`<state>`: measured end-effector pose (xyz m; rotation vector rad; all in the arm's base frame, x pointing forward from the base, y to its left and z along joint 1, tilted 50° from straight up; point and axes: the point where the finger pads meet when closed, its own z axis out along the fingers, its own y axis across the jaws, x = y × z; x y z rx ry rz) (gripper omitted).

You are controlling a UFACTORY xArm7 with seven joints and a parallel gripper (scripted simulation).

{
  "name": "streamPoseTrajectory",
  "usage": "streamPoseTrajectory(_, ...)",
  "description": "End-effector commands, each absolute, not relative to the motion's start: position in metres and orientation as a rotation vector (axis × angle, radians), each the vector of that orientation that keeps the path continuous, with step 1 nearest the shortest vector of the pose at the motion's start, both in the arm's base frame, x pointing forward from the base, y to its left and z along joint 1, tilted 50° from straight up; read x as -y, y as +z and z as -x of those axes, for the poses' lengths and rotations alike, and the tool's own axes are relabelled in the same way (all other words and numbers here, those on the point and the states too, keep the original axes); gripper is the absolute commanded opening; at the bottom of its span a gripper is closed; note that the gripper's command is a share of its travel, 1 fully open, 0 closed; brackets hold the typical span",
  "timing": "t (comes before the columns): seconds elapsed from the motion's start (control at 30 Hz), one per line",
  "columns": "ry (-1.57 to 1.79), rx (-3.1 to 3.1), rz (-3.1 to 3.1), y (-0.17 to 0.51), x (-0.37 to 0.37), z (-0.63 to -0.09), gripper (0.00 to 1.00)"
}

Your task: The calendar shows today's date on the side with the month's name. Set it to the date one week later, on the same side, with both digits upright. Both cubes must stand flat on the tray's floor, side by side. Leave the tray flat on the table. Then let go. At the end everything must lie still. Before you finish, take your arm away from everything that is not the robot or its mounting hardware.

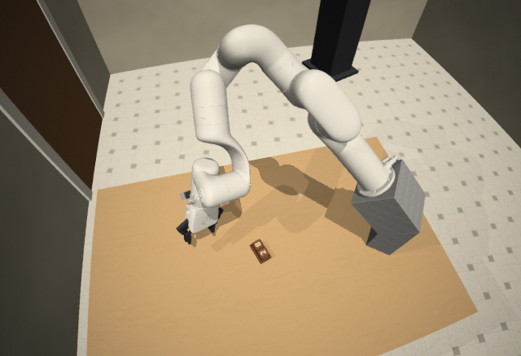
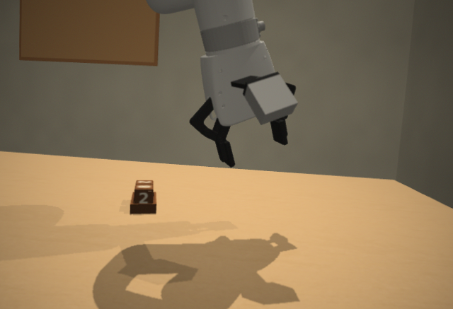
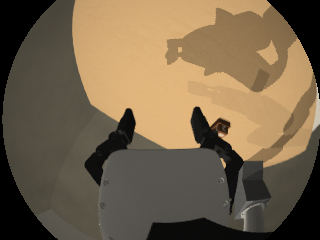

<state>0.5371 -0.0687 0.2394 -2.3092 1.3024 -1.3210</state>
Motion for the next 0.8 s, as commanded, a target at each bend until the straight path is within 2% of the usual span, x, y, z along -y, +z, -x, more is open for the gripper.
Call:
streamPoseTrajectory(0.0,-1.3,-1.467,2.29,0.194,0.051,-0.511,1.0)
streamPoseTrajectory(0.5,-1.3,-1.467,2.29,0.194,0.051,-0.511,1.0)
streamPoseTrajectory(0.57,-1.295,-1.613,2.279,0.157,0.039,-0.479,1.0)
streamPoseTrajectory(0.77,-1.295,-1.613,2.279,0.157,0.039,-0.479,1.0)
